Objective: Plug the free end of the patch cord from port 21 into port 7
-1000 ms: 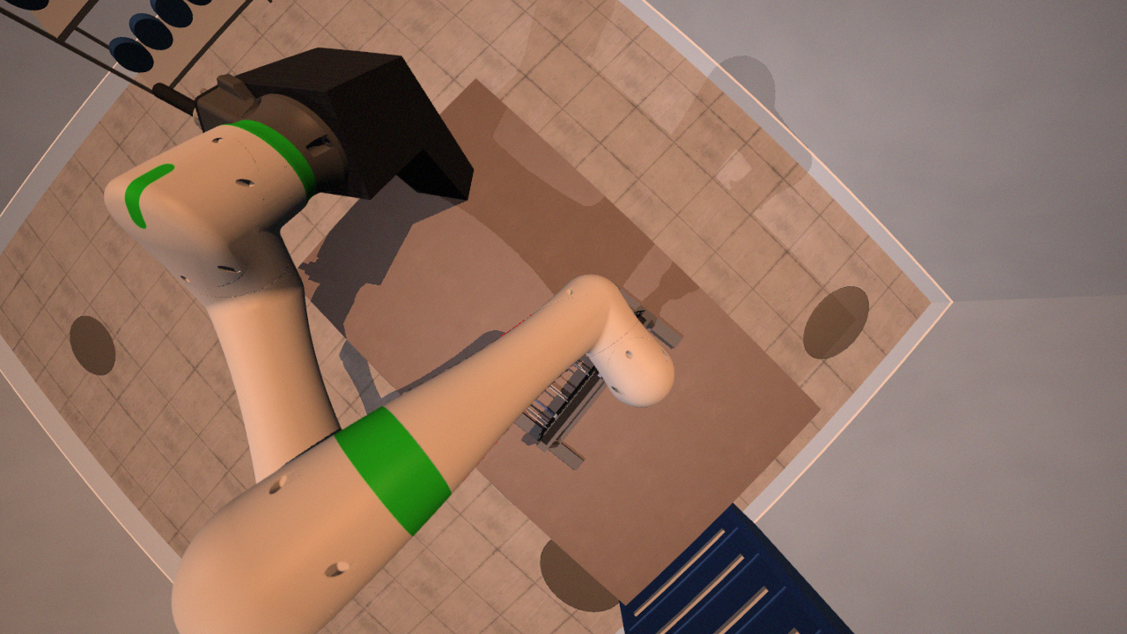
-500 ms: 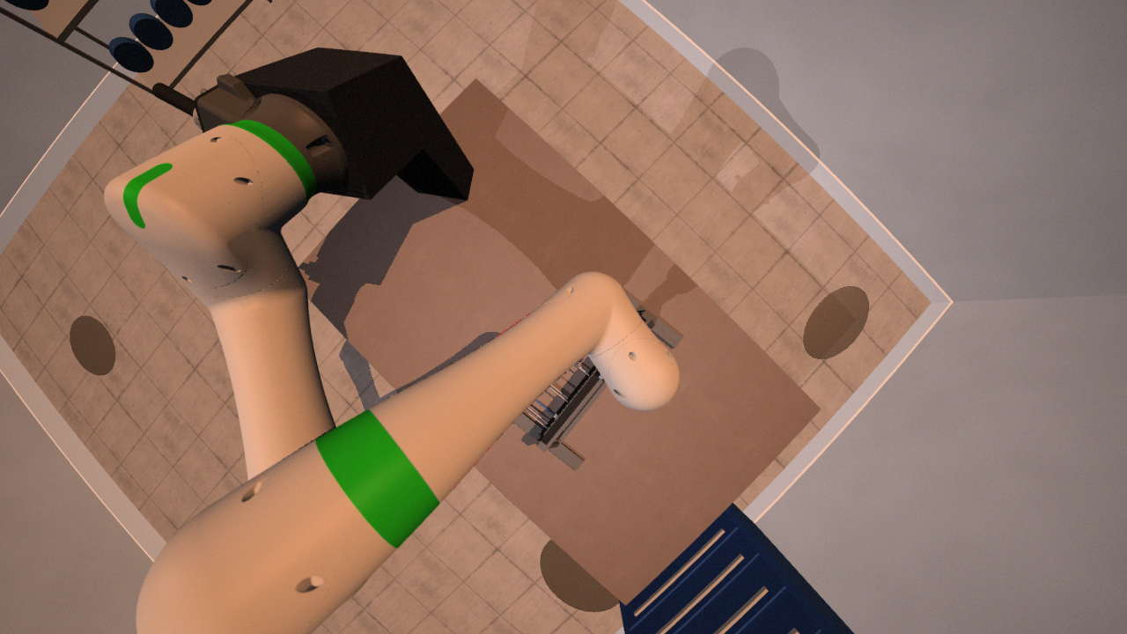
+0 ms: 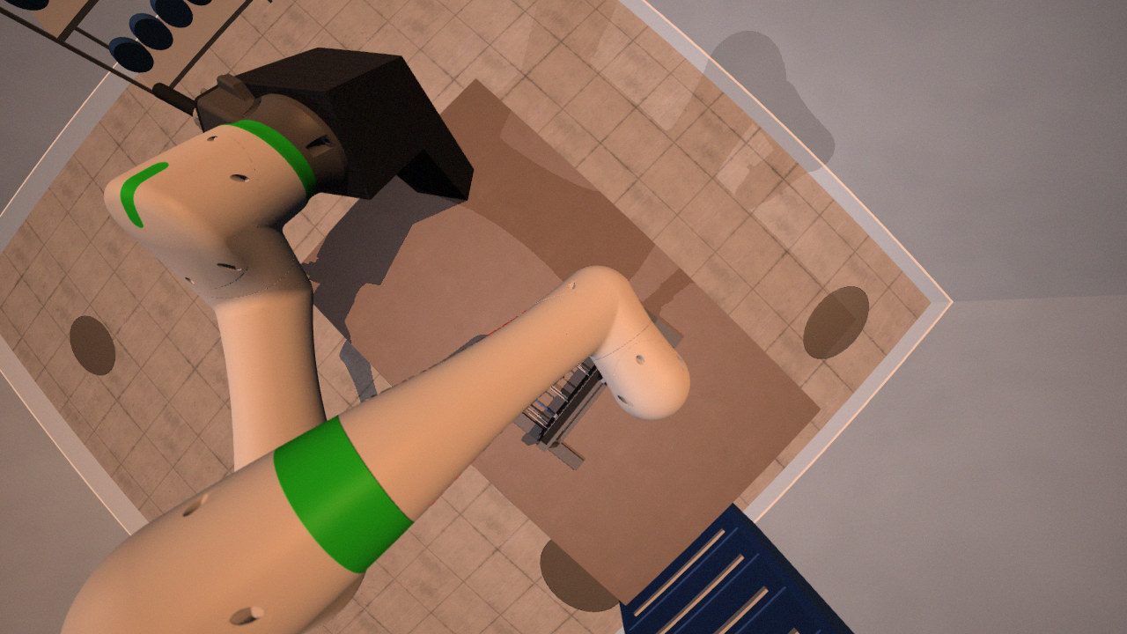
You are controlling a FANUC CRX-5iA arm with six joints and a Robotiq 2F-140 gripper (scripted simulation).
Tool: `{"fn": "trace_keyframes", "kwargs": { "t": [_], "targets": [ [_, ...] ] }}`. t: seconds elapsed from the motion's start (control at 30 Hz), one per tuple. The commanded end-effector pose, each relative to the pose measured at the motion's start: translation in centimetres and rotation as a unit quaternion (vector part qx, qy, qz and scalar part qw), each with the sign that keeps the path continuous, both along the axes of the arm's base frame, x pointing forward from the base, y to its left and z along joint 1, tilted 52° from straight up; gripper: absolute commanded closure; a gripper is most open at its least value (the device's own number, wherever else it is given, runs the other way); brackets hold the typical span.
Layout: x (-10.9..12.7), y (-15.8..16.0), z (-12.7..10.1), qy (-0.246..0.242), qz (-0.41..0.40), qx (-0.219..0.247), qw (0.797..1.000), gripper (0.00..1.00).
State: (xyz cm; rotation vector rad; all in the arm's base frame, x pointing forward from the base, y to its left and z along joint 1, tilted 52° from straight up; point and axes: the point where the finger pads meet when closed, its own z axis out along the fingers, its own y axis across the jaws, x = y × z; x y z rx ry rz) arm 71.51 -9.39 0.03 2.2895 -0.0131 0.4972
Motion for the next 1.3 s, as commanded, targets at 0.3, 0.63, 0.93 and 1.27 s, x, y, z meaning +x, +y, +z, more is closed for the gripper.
{"fn": "trace_keyframes", "kwargs": {
  "t": [0.3, 0.63, 0.93, 1.27],
  "targets": [
    [-0.63, 1.23, 1.07, 0.0, 0.0, 0.0, 1.0, 0.78],
    [-0.66, 1.29, 1.12, 0.0, 0.0, 0.0, 1.0, 1.0],
    [-0.66, 1.29, 1.12, 0.0, 0.0, 0.0, 1.0, 1.0],
    [-0.66, 1.29, 1.12, 0.0, 0.0, 0.0, 1.0, 1.0]
  ]
}}
